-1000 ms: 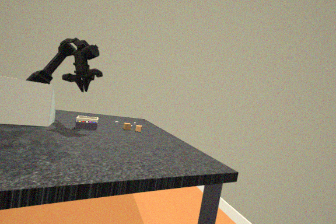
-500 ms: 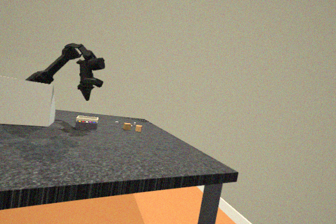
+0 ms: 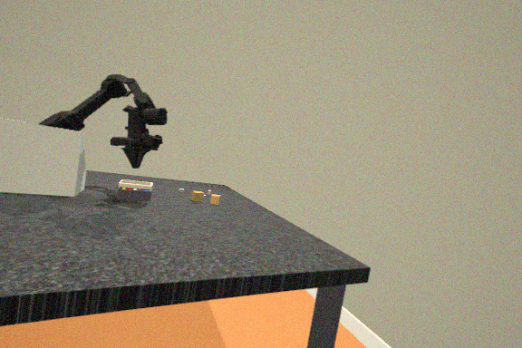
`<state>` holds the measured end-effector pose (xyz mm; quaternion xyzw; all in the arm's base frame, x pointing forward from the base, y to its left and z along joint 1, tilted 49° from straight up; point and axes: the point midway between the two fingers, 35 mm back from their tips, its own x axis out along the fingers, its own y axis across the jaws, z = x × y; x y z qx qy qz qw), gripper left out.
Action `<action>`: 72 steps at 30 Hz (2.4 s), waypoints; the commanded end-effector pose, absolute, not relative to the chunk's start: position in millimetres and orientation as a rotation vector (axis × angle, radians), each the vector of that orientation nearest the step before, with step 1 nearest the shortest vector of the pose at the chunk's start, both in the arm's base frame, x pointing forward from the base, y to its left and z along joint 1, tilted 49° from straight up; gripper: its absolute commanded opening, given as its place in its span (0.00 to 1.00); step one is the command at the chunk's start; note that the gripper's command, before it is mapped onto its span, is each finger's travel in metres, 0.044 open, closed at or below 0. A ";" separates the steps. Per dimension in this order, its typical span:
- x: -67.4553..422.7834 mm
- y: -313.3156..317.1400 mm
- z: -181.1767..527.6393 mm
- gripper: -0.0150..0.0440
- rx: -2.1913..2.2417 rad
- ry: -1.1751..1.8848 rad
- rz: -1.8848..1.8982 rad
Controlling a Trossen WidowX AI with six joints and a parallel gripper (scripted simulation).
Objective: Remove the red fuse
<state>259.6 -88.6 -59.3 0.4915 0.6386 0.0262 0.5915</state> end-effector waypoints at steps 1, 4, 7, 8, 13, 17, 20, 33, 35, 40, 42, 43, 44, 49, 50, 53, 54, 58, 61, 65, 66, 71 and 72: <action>258.1 -30.9 -61.8 0.37 1.742 1.675 -0.491; 257.9 -23.1 -61.5 0.37 1.849 1.694 -0.629; 258.0 -21.3 -61.3 0.37 1.874 1.697 -0.664; 258.0 -21.3 -61.3 0.37 1.874 1.697 -0.664; 257.5 -20.6 -60.7 0.37 1.874 1.697 -0.664; 257.2 -20.1 -60.2 0.37 1.874 1.697 -0.664; 257.2 -20.1 -60.2 0.37 1.874 1.697 -0.664; 258.7 -13.5 -66.6 0.37 1.874 1.697 -0.665; 259.0 -12.1 -67.9 0.37 1.874 1.697 -0.665; 259.7 -8.5 -71.2 0.37 1.874 1.697 -0.665; 259.9 -7.1 -72.6 0.37 1.874 1.697 -0.664; 260.1 -6.4 -73.2 0.37 1.874 1.697 -0.664; 260.2 -5.7 -73.9 0.37 1.874 1.697 -0.664; 260.7 -2.1 -77.2 0.37 1.875 1.698 -0.664; 260.8 -1.4 -77.9 0.37 1.875 1.698 -0.664; 261.1 0.7 -79.9 0.37 1.875 1.698 -0.663; 261.2 1.4 -80.6 0.37 1.875 1.698 -0.663; 261.3 2.4 -81.6 0.37 1.875 1.698 -0.663; 261.3 2.4 -81.6 0.37 1.875 1.698 -0.663; 261.4 3.1 -82.2 0.37 1.875 1.698 -0.663; 261.4 3.5 -82.6 0.37 1.875 1.698 -0.663; 261.8 6.8 -85.5 0.37 1.875 1.698 -0.663; 261.9 7.5 -86.1 0.37 1.875 1.698 -0.663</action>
